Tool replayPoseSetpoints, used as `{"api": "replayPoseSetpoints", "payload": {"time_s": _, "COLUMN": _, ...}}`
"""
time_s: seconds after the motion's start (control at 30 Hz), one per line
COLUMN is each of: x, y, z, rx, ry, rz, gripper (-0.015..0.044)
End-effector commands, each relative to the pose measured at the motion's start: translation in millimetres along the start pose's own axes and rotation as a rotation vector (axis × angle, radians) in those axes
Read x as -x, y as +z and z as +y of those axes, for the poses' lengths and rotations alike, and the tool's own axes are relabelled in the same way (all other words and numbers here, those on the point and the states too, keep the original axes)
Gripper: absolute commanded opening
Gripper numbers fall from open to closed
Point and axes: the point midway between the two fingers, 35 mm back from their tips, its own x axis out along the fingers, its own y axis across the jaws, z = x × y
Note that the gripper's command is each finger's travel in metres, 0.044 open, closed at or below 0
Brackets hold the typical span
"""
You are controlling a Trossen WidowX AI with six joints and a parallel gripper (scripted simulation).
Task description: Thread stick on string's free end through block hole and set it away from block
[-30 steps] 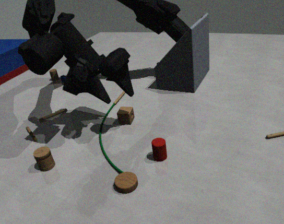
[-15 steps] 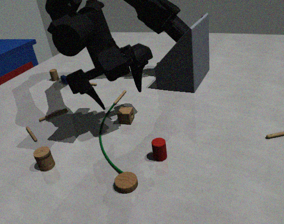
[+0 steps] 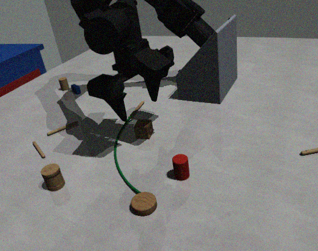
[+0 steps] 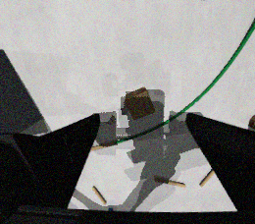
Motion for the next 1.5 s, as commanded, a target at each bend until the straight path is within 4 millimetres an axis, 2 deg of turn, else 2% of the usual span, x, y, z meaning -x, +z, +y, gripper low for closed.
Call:
{"api": "replayPoseSetpoints", "payload": {"time_s": 0.0, "x": -0.8, "y": -0.4, "z": 0.9, "rx": 0.014, "ry": -0.002, "rz": 0.007, "gripper": 0.044}}
{"api": "replayPoseSetpoints", "payload": {"time_s": 0.13, "x": -0.2, "y": 0.0, "z": 0.6, "rx": 0.006, "ry": 0.0, "rz": 0.002, "gripper": 0.044}}
{"api": "replayPoseSetpoints", "payload": {"time_s": 0.4, "x": -0.2, "y": 0.0, "z": 0.6, "rx": 0.006, "ry": 0.0, "rz": 0.002, "gripper": 0.0243}}
{"api": "replayPoseSetpoints", "payload": {"time_s": 0.7, "x": -0.2, "y": 0.0, "z": 0.6, "rx": 0.006, "ry": 0.0, "rz": 0.002, "gripper": 0.0243}}
{"api": "replayPoseSetpoints", "payload": {"time_s": 1.0, "x": -0.2, "y": 0.0, "z": 0.6, "rx": 0.006, "ry": 0.0, "rz": 0.002, "gripper": 0.0006}}
{"api": "replayPoseSetpoints", "payload": {"time_s": 1.47, "x": -0.2, "y": 0.0, "z": 0.6, "rx": 0.006, "ry": 0.0, "rz": 0.002, "gripper": 0.0}}
